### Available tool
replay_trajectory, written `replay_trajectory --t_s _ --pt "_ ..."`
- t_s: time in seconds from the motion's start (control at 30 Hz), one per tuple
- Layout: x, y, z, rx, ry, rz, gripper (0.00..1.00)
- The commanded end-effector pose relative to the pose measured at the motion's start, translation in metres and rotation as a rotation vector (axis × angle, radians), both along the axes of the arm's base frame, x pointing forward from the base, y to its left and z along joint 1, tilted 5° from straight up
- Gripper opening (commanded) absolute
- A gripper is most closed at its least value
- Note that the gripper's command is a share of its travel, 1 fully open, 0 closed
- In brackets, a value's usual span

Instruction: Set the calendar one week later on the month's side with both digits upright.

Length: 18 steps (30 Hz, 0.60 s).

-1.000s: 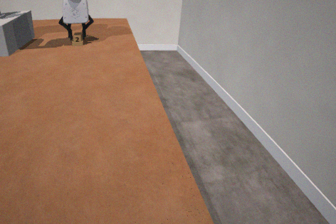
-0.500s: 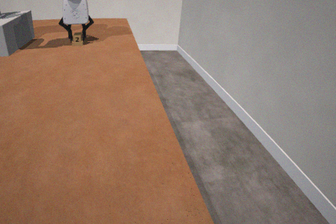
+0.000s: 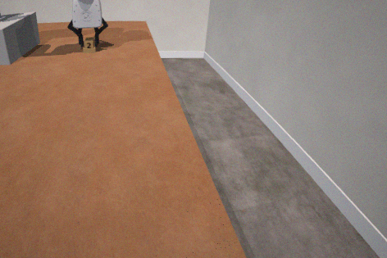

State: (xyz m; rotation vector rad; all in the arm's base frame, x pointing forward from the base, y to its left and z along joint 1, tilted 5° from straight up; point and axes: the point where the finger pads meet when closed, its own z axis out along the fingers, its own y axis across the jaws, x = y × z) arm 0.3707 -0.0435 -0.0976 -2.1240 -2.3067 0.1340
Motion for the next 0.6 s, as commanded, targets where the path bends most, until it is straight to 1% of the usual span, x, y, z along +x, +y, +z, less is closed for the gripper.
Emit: replay_trajectory --t_s 0.0,0.23,0.27,0.57 --pt "0.0014 0.0001 0.0010 0.000 -0.003 0.000 0.49" --pt "0.0014 0.0001 0.0010 0.000 -0.003 0.000 0.49" --pt "0.0014 0.0001 0.0010 0.000 -0.003 0.000 0.29" --pt "0.0014 0.0001 0.0010 0.000 -0.003 0.000 0.29"
